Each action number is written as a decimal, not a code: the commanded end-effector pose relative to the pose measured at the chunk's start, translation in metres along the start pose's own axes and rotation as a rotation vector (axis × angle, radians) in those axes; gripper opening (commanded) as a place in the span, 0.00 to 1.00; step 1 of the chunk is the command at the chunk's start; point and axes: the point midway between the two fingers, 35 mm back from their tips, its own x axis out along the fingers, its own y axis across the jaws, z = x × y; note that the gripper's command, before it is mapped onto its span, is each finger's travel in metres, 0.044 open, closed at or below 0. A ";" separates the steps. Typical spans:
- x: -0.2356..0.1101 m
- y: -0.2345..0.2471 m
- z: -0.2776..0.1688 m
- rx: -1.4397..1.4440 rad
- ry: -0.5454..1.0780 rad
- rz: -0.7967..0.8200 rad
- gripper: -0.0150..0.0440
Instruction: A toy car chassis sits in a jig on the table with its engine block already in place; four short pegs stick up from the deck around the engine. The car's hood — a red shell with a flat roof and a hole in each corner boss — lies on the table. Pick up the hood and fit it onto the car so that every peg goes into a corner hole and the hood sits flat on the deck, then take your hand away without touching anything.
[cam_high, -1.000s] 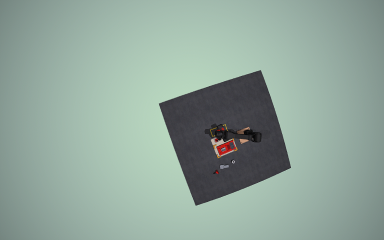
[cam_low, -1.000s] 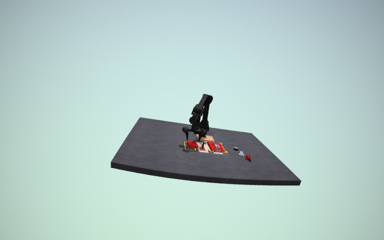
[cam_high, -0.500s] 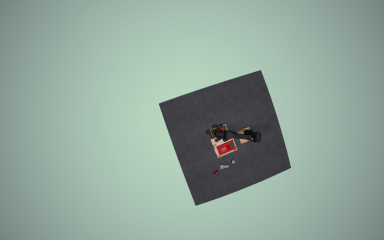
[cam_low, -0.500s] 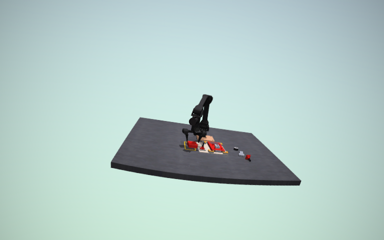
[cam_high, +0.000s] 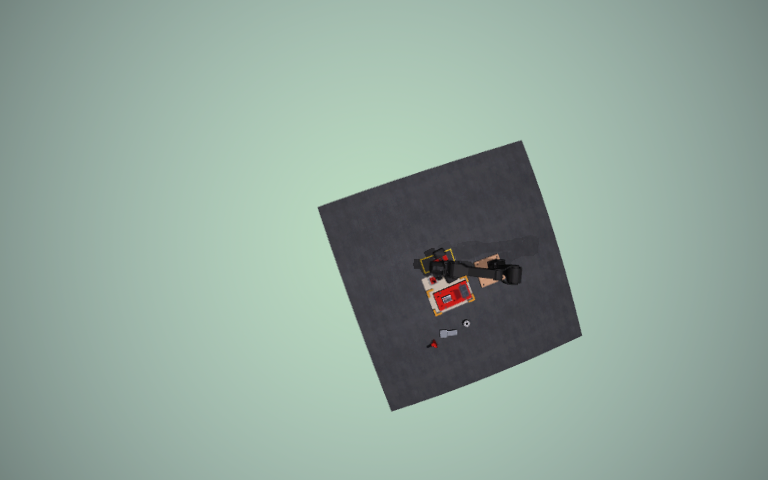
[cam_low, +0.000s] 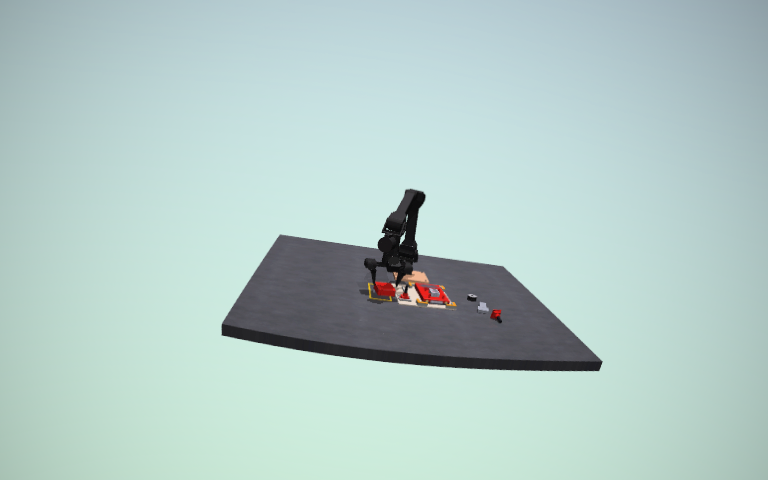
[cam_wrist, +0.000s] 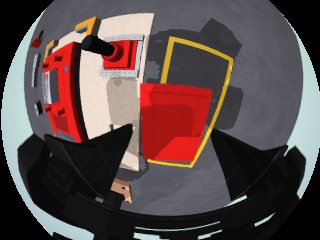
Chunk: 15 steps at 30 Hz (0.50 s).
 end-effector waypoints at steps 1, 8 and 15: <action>0.004 0.000 -0.001 0.000 0.008 0.001 1.00; 0.008 0.000 -0.001 0.000 0.008 0.001 1.00; 0.011 0.000 -0.001 0.000 0.008 0.001 1.00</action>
